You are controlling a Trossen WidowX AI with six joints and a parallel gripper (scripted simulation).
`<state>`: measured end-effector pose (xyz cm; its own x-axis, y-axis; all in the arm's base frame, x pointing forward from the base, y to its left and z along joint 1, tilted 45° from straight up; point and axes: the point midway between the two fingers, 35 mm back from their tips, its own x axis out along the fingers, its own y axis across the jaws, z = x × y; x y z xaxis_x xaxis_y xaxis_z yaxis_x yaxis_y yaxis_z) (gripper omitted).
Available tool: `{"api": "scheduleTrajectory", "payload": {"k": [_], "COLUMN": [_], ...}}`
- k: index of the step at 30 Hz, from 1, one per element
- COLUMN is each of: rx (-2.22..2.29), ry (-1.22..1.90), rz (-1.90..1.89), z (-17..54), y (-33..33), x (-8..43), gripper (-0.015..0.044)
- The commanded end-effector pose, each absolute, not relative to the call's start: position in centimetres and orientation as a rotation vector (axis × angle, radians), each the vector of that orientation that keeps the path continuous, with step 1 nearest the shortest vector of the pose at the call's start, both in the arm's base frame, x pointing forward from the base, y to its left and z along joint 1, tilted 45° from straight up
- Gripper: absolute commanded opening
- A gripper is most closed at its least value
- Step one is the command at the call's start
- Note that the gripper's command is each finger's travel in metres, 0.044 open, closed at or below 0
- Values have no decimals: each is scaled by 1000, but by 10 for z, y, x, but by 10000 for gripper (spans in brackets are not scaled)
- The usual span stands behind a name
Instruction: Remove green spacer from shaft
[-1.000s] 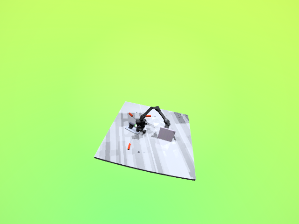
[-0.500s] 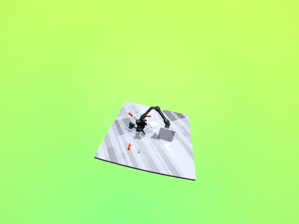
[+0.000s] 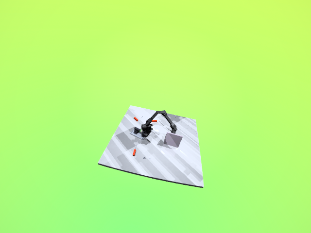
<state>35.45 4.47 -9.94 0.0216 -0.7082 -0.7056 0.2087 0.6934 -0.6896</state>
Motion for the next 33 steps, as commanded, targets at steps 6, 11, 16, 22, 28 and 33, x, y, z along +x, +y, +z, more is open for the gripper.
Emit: {"api": "scheduleTrajectory", "payload": {"k": [6, 11, 16, 22, 28, 33], "rx": [-452, -452, -452, -452, -452, -452], "ry": [1377, 1377, 1377, 1377, 1377, 1377], "rz": [-748, -748, -748, -748, -748, -748], "z": [-100, -100, -100, -100, -100, -100], "y": [46, 46, 46, 46, 46, 46], "x": [353, 353, 352, 352, 351, 351], "gripper": [0, 0, 0, 0, 0, 0]}}
